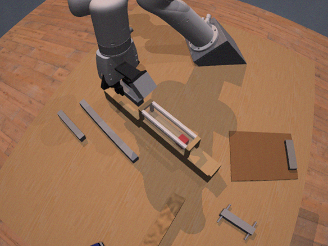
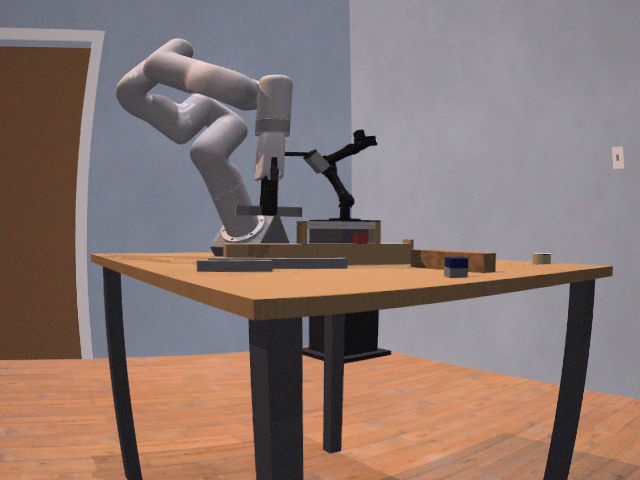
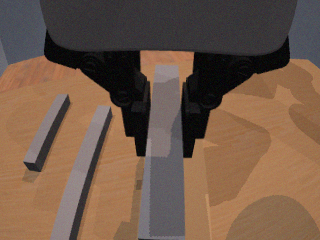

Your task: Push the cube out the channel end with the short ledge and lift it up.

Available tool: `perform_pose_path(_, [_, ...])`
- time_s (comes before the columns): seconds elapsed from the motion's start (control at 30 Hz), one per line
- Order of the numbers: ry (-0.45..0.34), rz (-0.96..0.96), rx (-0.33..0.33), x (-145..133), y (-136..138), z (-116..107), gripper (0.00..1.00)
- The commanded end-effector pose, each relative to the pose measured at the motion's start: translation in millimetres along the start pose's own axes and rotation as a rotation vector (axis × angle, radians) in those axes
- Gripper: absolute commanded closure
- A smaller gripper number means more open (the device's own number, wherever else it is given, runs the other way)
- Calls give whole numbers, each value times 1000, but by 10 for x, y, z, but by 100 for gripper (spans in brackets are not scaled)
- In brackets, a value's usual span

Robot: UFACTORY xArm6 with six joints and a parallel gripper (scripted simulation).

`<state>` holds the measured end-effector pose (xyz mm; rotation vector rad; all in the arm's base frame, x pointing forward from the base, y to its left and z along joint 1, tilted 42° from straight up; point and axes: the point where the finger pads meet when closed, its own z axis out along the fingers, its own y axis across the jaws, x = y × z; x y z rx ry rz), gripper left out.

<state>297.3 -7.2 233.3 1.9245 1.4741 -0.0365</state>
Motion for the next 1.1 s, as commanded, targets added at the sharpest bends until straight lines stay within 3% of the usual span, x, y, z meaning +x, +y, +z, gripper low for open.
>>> perform_pose_path(0.0, [24, 5, -27, -117, -127, -110, 100])
perform_pose_path(0.27, [24, 5, -28, -110, -119, 300, 100])
perform_pose_path(1.07, [24, 5, -28, -104, -112, 565, 100])
